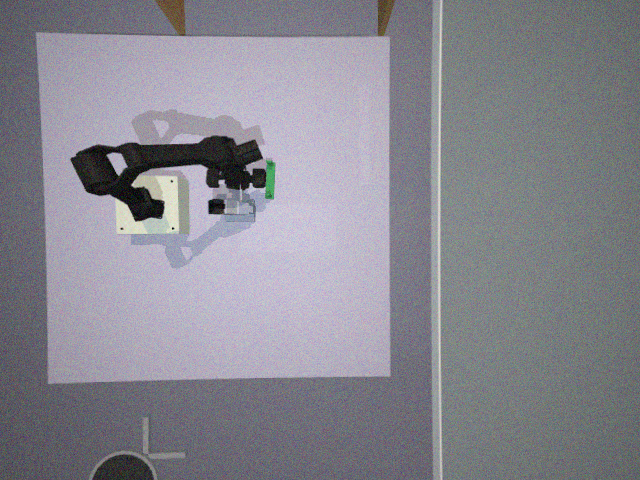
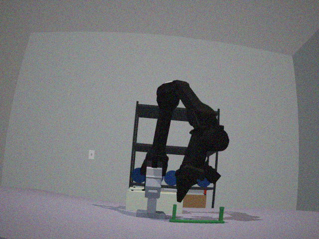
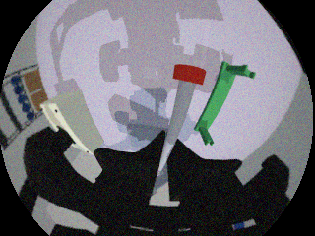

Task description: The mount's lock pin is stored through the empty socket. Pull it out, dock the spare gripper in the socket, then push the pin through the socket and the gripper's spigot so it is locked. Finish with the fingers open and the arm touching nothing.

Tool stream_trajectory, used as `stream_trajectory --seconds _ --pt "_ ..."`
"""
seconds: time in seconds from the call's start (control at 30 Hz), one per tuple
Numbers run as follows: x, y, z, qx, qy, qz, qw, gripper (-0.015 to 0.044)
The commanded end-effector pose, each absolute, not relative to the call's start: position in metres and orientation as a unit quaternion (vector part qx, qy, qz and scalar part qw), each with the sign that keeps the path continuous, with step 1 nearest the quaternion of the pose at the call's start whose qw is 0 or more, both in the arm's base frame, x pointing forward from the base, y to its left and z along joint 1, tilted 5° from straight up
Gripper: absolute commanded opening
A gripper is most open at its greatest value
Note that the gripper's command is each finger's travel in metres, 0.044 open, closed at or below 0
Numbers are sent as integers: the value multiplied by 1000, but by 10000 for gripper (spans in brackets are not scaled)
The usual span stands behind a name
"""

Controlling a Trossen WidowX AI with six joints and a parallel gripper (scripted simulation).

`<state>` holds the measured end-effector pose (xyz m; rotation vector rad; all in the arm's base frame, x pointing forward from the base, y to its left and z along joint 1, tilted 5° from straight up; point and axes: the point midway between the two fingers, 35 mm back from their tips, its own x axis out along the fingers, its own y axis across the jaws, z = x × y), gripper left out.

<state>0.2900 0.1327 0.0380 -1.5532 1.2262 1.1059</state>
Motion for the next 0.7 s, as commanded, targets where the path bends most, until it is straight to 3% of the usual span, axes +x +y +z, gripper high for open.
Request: stream_trajectory --seconds 0.0,0.67 --pt "290 130 39 -621 488 444 424 0" --pt "292 116 39 -619 489 446 422 0"
